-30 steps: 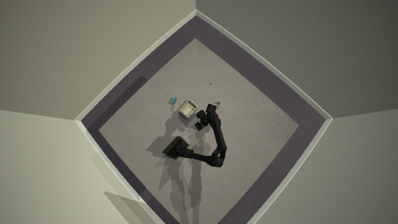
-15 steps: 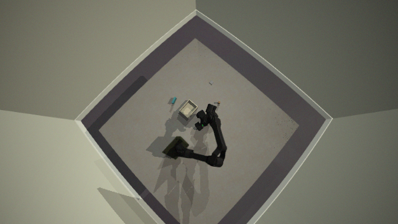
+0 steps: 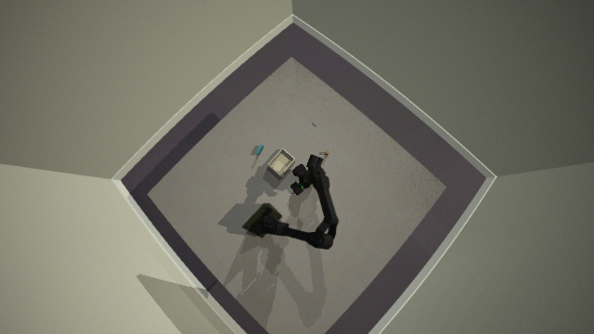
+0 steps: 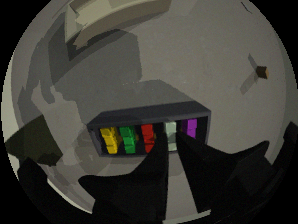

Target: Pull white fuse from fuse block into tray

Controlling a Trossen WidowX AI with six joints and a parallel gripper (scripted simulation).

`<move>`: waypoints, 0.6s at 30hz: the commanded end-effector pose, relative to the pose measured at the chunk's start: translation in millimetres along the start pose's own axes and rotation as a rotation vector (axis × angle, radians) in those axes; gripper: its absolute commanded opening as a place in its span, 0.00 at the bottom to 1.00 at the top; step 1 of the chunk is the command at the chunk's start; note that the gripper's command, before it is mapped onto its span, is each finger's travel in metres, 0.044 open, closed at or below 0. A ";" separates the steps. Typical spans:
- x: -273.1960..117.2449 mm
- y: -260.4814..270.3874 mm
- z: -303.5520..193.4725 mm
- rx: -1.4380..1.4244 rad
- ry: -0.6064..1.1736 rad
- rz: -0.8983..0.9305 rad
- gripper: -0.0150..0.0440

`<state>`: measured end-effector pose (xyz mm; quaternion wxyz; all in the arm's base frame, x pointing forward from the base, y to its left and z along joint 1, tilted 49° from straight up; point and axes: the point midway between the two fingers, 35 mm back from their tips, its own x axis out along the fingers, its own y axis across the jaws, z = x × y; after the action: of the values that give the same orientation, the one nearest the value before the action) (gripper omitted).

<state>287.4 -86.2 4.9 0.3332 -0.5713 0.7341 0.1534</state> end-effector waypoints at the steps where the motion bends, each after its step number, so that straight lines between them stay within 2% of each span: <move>1: -2.8 -0.7 0.0 0.006 -0.002 0.000 0.25; 18: -11.1 -0.9 0.4 0.004 -0.002 0.000 0.25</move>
<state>288.6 -79.9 10.1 0.3317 -0.5720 0.7343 0.1538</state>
